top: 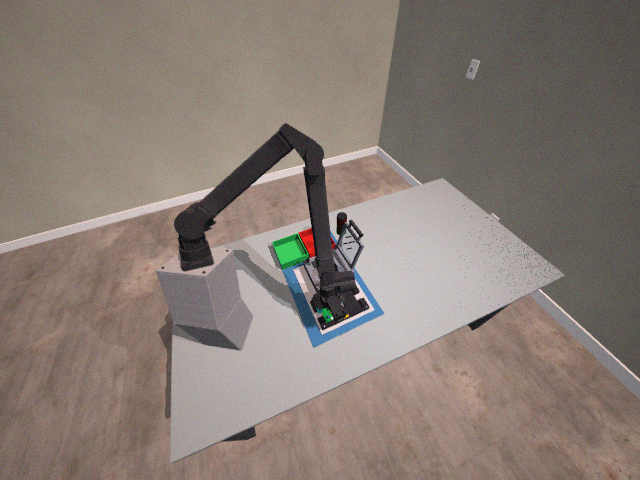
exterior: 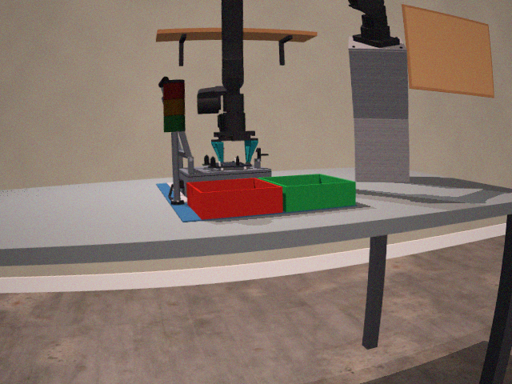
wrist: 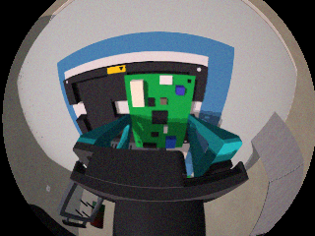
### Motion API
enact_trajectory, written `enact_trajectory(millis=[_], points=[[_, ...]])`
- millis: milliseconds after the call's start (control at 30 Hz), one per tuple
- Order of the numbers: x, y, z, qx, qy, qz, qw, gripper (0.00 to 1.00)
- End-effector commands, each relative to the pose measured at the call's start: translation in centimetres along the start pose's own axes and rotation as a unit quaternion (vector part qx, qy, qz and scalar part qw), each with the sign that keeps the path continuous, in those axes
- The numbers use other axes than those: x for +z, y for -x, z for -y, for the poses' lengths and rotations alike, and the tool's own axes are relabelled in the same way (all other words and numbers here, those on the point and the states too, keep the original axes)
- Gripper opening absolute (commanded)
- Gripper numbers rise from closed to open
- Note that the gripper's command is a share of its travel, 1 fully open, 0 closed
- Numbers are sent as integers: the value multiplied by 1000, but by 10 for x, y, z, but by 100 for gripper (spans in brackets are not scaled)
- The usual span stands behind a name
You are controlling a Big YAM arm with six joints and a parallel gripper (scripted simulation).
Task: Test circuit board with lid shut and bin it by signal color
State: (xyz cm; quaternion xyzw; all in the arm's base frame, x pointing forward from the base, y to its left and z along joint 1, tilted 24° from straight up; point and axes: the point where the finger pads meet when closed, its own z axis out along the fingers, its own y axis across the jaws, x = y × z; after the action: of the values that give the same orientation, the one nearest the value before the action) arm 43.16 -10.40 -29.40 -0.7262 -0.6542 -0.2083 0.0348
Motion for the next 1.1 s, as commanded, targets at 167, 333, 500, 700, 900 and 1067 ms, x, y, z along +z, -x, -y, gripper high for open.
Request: enact_trajectory(millis=[167, 333, 500, 700, 900, 1067], points=[[-23, 7, -7, 2, 9, 3, 1000, 72], [-34, 6, -7, 2, 9, 3, 1000, 72], [-57, 6, -7, 2, 9, 3, 1000, 72], [-79, 6, -6, 1, 9, 4, 1000, 72], [-81, -2, -11, -11, 7, 2, 1000, 72], [-69, 1, 5, 1, -8, -3, 1000, 72]])
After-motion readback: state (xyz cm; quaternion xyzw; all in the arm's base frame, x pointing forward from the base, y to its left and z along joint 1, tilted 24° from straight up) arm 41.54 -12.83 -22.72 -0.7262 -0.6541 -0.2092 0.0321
